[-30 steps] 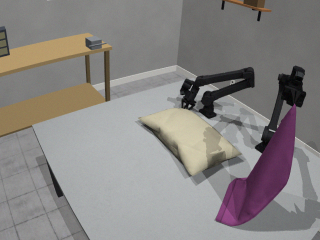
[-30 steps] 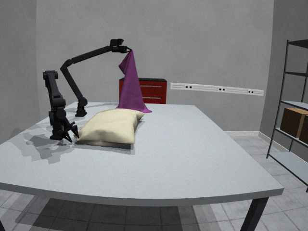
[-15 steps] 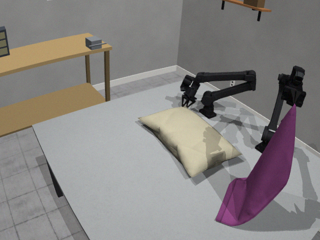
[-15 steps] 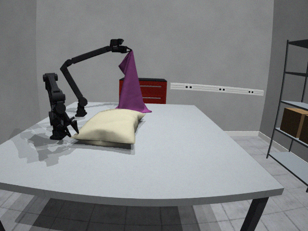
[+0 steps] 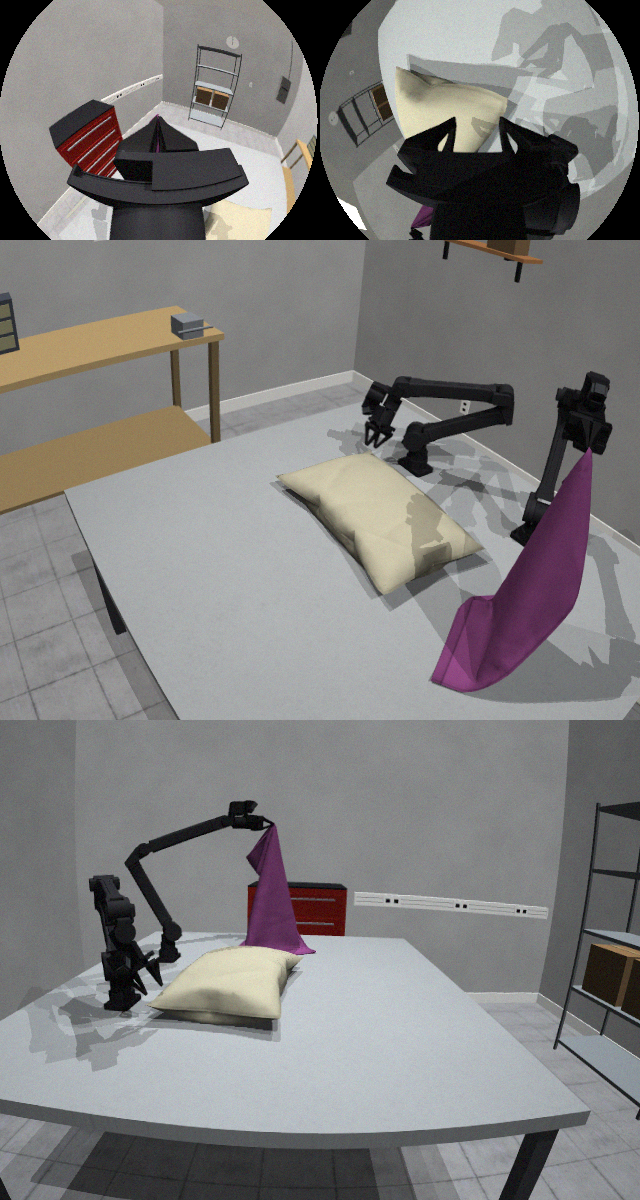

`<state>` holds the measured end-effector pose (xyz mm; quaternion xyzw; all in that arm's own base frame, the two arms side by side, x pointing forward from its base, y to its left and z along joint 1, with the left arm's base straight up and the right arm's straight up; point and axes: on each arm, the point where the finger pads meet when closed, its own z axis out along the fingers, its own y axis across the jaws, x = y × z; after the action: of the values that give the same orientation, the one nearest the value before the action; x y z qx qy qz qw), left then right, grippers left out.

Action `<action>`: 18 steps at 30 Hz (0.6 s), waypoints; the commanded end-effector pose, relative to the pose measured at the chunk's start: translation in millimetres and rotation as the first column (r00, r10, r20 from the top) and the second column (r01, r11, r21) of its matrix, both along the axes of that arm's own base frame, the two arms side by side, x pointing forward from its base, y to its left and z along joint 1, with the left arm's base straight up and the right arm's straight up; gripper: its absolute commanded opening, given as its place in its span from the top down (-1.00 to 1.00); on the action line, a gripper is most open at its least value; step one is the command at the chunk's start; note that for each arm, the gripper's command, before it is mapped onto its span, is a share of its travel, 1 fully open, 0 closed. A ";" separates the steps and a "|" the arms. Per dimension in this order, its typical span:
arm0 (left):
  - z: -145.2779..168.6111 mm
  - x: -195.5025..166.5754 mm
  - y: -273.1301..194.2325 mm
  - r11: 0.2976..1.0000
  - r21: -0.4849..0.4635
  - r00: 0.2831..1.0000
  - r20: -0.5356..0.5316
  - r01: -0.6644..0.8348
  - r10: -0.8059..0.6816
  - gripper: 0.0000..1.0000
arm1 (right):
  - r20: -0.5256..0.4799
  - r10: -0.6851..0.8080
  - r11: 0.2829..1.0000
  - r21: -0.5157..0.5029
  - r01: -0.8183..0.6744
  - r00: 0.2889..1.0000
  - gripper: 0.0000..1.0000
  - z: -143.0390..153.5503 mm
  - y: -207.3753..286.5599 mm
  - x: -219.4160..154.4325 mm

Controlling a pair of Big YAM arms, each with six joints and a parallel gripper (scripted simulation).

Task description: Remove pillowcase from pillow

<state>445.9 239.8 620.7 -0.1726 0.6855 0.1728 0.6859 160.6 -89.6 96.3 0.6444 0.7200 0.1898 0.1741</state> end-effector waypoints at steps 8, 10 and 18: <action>22.9 -9.6 -6.2 1.000 0.020 0.999 0.048 0.002 -0.003 0.96 | 0.047 0.008 0.999 -0.053 -0.005 0.999 -0.19 57.3 -9.7 9.3; 22.9 -9.6 -6.2 1.000 0.020 0.999 0.048 0.002 -0.003 0.96 | 0.043 0.007 0.999 -0.048 -0.005 0.999 -0.19 60.5 -9.5 9.1; 22.9 -9.6 -6.2 1.000 0.020 0.999 0.048 0.002 -0.003 0.96 | 0.048 0.005 0.993 -0.114 0.001 0.999 -0.19 71.9 -31.3 14.1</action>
<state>445.9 239.8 620.7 -0.1726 0.6855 0.1728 0.6859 160.8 -94.2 132.8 0.6432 0.7221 0.1803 0.1800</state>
